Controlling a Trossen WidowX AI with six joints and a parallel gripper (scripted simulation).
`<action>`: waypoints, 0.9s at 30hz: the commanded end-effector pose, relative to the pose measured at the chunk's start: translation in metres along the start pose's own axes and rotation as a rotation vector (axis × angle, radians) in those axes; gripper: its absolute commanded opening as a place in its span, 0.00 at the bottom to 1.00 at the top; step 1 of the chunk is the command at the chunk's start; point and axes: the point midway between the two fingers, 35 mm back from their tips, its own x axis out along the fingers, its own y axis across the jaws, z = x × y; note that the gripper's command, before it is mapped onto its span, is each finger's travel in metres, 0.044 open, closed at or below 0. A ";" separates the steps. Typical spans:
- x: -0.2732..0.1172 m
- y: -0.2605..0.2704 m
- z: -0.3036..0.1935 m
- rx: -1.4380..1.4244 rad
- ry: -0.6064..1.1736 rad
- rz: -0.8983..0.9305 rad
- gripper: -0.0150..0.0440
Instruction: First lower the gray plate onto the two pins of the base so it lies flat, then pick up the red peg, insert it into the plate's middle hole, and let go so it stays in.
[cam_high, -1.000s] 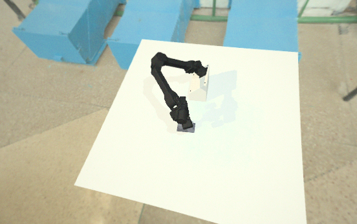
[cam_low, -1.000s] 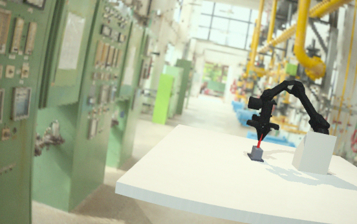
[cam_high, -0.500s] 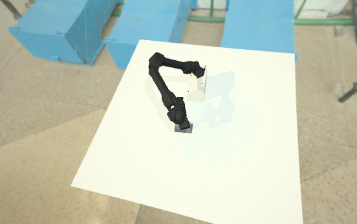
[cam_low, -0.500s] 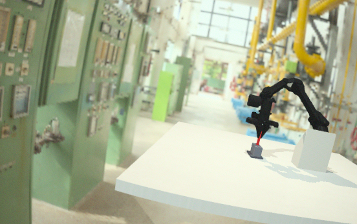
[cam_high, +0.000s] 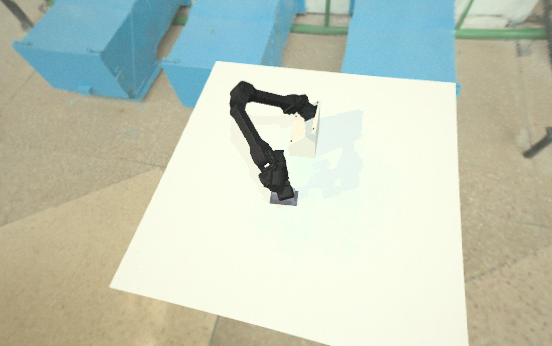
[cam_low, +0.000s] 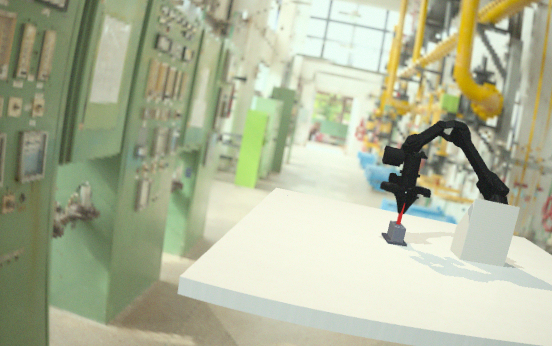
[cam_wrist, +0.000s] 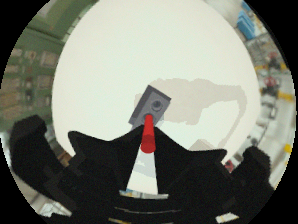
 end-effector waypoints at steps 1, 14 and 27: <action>0.000 0.000 0.000 0.000 0.000 0.000 0.39; 0.000 0.000 0.000 0.000 0.000 0.000 0.51; -0.008 0.000 -0.002 -0.007 -0.003 -0.005 0.51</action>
